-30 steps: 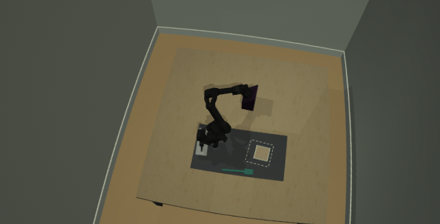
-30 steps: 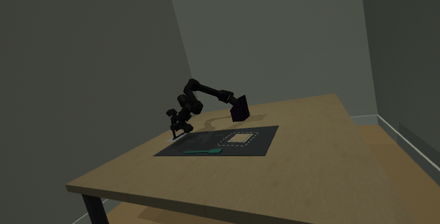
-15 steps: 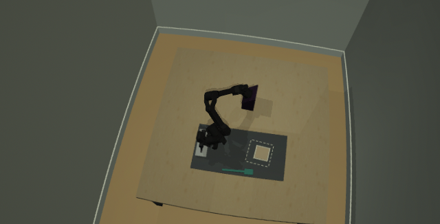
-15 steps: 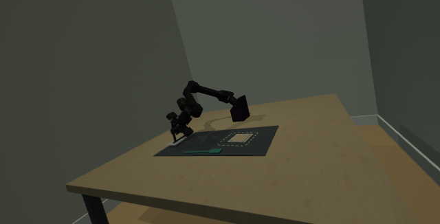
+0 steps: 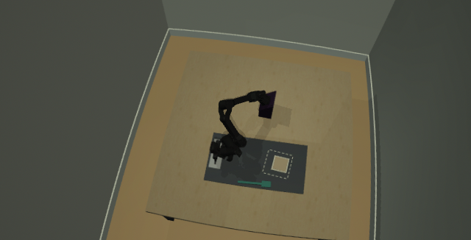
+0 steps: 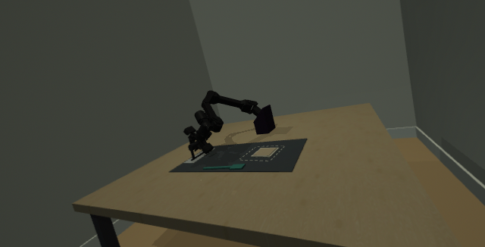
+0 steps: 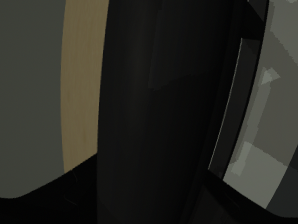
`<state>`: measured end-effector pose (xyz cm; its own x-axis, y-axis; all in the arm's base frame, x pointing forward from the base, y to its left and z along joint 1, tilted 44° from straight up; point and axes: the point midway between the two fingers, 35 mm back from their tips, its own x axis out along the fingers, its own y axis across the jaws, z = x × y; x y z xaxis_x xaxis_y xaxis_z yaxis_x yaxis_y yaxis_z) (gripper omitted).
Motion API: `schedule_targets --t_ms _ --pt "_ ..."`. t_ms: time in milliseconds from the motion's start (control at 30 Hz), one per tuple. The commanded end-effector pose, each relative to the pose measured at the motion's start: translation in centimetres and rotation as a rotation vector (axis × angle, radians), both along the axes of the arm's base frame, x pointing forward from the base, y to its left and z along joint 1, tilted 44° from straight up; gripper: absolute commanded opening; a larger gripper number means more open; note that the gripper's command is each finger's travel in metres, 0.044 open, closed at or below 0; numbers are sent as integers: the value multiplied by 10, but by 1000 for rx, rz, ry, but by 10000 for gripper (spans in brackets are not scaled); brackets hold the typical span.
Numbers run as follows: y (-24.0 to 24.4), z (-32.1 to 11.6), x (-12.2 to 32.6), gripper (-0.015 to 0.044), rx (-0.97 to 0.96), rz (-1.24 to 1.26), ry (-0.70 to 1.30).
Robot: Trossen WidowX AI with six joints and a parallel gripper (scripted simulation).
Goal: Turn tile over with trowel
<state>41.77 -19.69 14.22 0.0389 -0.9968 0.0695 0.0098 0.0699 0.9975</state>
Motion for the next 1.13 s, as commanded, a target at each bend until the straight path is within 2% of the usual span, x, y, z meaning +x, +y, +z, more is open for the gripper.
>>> schedule_targets --t_ms 0,133,167,467,767,1100 --pt "1 1 1 184 0 1 -10" --pt "1 1 1 289 0 1 -10" --pt "1 1 1 300 0 1 -10" --pt "2 1 1 300 1 1 -10" --pt "33 0 -1 300 29 16 -5" --pt "114 38 -61 300 -13 291 133"
